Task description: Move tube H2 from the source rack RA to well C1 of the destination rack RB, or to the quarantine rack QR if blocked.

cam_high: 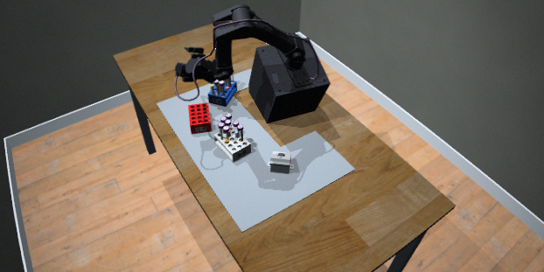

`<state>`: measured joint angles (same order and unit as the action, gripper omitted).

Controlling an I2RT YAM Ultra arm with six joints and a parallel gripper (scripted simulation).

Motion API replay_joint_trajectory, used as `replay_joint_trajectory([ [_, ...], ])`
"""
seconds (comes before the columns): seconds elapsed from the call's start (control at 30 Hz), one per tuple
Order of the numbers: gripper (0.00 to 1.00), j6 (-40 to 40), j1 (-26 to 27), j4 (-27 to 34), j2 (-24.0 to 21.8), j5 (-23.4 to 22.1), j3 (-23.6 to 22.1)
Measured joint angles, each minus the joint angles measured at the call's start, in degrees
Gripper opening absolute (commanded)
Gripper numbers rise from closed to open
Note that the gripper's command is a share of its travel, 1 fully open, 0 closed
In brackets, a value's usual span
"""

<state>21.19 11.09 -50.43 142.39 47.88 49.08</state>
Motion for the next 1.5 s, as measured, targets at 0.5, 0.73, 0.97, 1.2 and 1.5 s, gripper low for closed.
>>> replay_joint_trajectory([
  [0.5, 1.0, 0.0, 0.0, 0.0, 0.0, 0.0, 0.0],
  [0.73, 0.3, -0.87, 0.09, 3.69, -0.79, -3.69, 0.0],
  [0.97, 0.3, -2.29, 2.29, 14.6, -5.53, -13.55, -0.02],
  [1.2, 0.3, -3.04, 4.68, 24.7, -10.71, -21.46, 0.59],
  [1.5, 0.3, -4.07, 6.99, 39.15, -16.5, -31.32, 1.25],
])
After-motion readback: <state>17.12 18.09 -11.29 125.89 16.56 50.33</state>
